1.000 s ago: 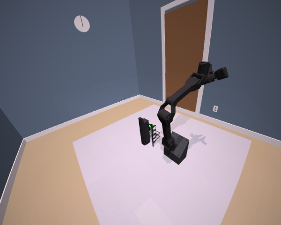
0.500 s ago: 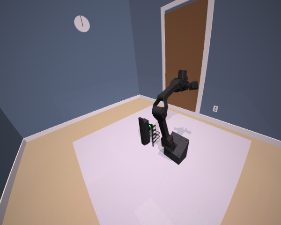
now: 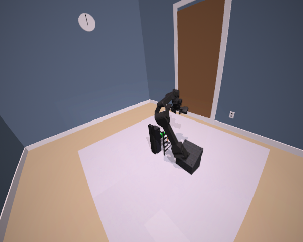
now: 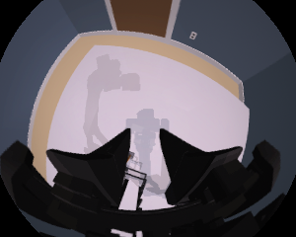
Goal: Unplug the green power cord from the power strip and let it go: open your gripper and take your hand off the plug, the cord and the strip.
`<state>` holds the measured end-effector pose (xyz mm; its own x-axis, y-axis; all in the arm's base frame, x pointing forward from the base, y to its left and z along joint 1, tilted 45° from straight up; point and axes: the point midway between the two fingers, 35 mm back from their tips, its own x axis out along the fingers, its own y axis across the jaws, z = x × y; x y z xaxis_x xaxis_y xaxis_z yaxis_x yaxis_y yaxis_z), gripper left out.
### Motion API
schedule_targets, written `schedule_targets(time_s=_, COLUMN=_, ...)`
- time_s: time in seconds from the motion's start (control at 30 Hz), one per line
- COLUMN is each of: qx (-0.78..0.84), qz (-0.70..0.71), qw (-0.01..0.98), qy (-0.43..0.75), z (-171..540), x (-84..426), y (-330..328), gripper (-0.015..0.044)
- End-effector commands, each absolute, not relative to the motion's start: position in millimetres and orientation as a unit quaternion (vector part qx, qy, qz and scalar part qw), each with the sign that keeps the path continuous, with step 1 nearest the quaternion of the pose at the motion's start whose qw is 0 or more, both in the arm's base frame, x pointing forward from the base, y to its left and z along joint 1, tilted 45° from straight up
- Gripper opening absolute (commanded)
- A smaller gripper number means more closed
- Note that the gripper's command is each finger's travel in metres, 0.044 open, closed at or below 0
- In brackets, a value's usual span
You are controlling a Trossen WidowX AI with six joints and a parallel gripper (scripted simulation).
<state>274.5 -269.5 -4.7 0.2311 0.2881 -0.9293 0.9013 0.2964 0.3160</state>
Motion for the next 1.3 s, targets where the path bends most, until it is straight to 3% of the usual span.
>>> schedule_targets(time_s=0.0, qx=0.572, qz=-0.242, qw=0.503, qy=0.601, z=-10, x=286, y=-211, gripper=0.0160)
schedule_targets(time_s=0.27, qx=0.617, qz=-0.238, qw=0.314, qy=0.681, z=-4, x=290, y=-96, gripper=0.0160)
schedule_targets(time_s=1.27, qx=0.618, qz=-0.238, qw=0.309, qy=0.683, z=18, x=287, y=-72, gripper=0.0160)
